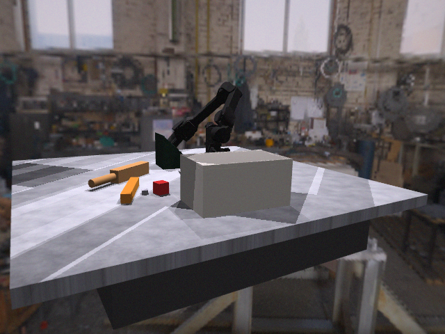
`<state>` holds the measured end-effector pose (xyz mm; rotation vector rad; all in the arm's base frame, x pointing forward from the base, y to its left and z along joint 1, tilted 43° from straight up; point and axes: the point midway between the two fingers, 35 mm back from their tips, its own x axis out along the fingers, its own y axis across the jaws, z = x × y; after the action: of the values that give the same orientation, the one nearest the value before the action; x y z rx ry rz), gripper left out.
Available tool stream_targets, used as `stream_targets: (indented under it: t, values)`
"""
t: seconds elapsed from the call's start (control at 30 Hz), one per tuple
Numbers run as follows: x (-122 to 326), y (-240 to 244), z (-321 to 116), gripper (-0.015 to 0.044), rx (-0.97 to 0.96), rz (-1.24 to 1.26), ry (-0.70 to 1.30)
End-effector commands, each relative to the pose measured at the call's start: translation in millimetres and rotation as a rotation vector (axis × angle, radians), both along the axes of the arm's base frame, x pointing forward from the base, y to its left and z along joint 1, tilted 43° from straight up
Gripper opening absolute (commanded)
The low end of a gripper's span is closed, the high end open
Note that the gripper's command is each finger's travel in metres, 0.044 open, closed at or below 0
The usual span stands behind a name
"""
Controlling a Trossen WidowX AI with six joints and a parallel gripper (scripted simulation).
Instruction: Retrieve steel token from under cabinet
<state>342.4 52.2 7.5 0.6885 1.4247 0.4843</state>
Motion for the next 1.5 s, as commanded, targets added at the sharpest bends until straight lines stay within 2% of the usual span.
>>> stream_targets:
  t: [0.0, 1.47]
  values:
    - [-7.8, 1.4, -1.0, 0.0, 0.001, -0.003, 0.01]
    - [-54.4, 10.0, 0.3, 0.0, 0.001, -0.003, 0.013]
